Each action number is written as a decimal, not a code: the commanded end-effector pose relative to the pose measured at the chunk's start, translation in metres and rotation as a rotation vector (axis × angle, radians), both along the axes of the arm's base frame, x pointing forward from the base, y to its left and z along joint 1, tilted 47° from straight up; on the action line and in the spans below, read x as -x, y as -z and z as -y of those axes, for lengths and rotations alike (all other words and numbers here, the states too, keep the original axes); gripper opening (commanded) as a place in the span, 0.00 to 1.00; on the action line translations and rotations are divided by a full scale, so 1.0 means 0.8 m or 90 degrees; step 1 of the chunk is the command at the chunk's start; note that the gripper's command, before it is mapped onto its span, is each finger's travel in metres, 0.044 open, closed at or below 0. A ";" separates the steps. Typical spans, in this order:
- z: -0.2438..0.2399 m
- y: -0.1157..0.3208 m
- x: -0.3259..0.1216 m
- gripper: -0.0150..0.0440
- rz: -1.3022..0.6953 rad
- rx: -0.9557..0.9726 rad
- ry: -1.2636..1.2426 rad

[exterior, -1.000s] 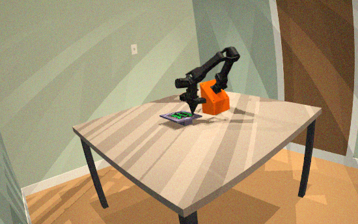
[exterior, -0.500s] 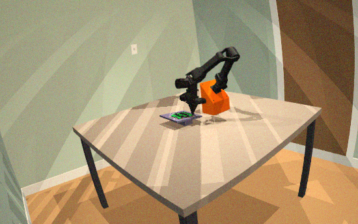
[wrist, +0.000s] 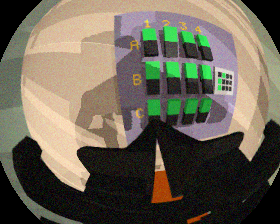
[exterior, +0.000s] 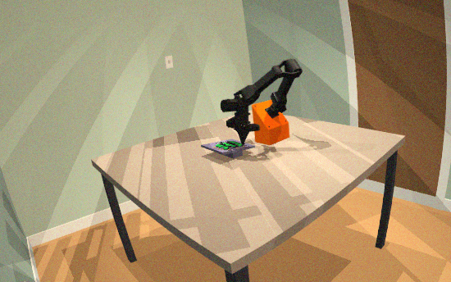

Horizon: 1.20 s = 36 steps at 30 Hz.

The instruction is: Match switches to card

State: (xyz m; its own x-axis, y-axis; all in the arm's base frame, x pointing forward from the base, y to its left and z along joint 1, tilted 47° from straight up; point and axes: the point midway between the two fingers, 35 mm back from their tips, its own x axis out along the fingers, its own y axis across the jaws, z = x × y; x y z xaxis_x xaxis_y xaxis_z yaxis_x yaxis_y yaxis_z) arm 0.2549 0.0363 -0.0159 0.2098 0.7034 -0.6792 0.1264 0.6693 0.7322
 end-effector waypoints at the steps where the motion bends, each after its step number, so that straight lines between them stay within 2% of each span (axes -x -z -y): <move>1: -0.001 0.000 0.000 0.25 -0.001 -0.003 0.001; 18: 0.000 0.001 -0.001 0.25 0.000 0.001 0.000; 25: 0.056 -0.053 0.014 0.25 -0.013 -0.003 -0.011; 36: 0.072 -0.026 -0.008 0.25 -0.014 -0.002 -0.015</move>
State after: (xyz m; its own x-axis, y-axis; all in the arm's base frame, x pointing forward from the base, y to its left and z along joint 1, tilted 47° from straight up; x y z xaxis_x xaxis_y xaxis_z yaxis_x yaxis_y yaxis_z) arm 0.2565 -0.0228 0.0089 0.1795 0.7127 -0.6781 0.1348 0.6650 0.7346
